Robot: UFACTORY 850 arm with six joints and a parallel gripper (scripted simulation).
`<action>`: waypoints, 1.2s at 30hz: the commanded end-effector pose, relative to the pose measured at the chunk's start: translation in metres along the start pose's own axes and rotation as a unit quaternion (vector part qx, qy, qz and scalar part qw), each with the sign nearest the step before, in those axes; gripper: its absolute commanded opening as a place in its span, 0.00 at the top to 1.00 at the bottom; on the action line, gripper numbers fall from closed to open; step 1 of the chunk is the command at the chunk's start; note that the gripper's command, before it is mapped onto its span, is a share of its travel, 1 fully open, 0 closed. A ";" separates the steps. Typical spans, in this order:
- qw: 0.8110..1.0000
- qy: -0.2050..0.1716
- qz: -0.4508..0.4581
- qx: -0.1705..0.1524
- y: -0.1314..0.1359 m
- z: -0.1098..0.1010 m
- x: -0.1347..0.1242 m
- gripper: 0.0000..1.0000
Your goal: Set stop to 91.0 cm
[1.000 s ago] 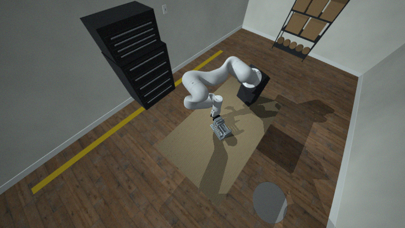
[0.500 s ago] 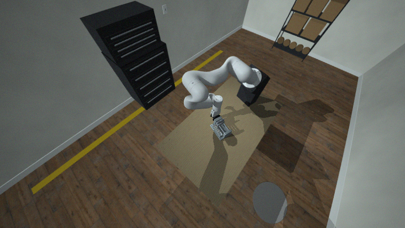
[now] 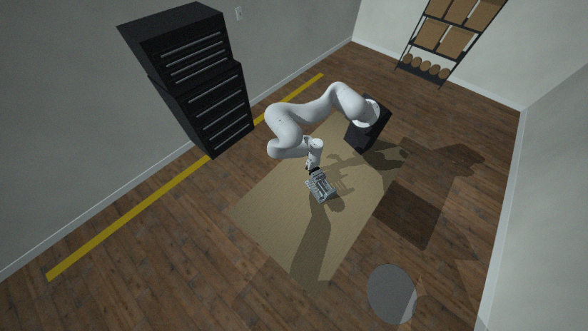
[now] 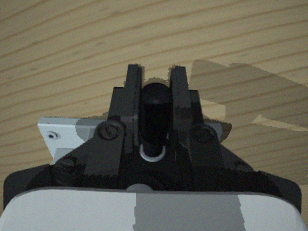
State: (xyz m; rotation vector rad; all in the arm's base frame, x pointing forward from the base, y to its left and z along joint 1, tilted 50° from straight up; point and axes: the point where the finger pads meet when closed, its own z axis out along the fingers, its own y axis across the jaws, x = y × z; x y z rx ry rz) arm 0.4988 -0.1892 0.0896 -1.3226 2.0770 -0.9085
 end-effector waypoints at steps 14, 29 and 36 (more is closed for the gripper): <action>1.000 0.000 0.000 0.000 -0.001 0.000 0.000 0.94; 1.000 0.000 0.000 0.000 -0.005 0.000 0.000 0.94; 1.000 0.000 0.000 0.000 -0.009 0.000 0.000 0.94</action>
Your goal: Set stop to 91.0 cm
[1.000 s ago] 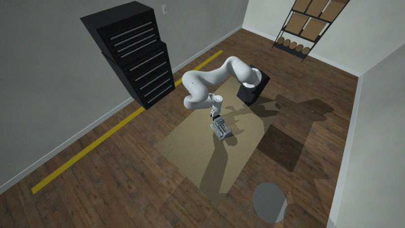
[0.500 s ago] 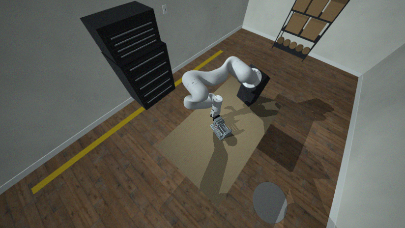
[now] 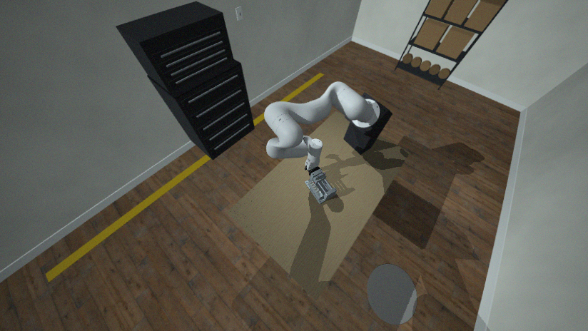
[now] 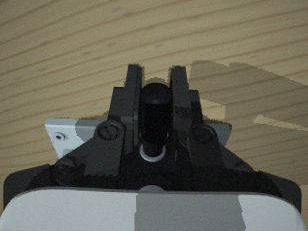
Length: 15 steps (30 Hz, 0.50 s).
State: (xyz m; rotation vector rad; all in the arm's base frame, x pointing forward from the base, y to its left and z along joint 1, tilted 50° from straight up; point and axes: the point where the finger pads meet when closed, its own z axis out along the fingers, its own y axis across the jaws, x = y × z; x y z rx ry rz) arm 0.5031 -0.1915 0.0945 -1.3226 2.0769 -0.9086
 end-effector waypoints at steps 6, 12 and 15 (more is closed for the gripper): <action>1.000 0.000 0.000 0.000 -0.004 0.000 0.000 0.94; 1.000 0.000 0.000 0.000 -0.008 -0.001 0.000 0.94; 1.000 0.000 0.000 0.000 -0.011 -0.002 0.000 0.94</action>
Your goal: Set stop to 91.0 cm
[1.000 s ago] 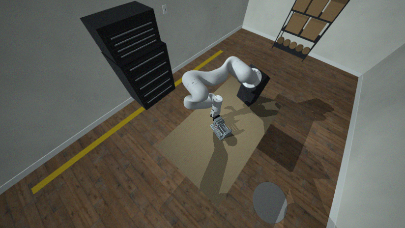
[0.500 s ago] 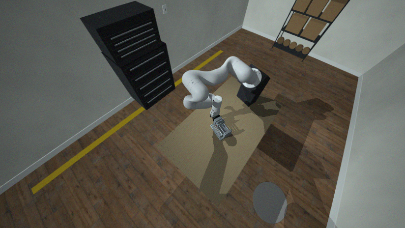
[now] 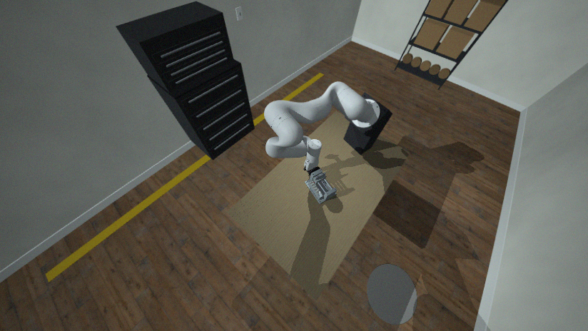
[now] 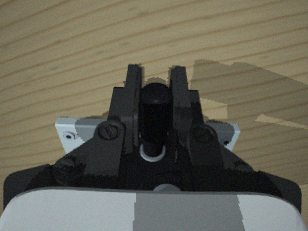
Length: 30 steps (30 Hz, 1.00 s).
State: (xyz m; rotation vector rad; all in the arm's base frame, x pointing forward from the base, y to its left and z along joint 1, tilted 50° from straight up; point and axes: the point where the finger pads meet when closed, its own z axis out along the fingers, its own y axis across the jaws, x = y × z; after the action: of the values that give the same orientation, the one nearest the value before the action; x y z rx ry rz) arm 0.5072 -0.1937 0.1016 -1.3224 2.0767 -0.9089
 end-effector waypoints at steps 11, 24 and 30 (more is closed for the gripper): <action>1.000 0.000 0.000 0.000 -0.011 -0.005 0.000 0.94; 1.000 0.000 0.000 0.000 -0.019 -0.014 0.000 0.94; 1.000 0.000 0.000 0.000 -0.023 -0.020 0.000 0.94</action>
State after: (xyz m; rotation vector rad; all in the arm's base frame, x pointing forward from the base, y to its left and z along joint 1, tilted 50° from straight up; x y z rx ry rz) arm 0.5077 -0.1958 0.1282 -1.3223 2.0766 -0.9090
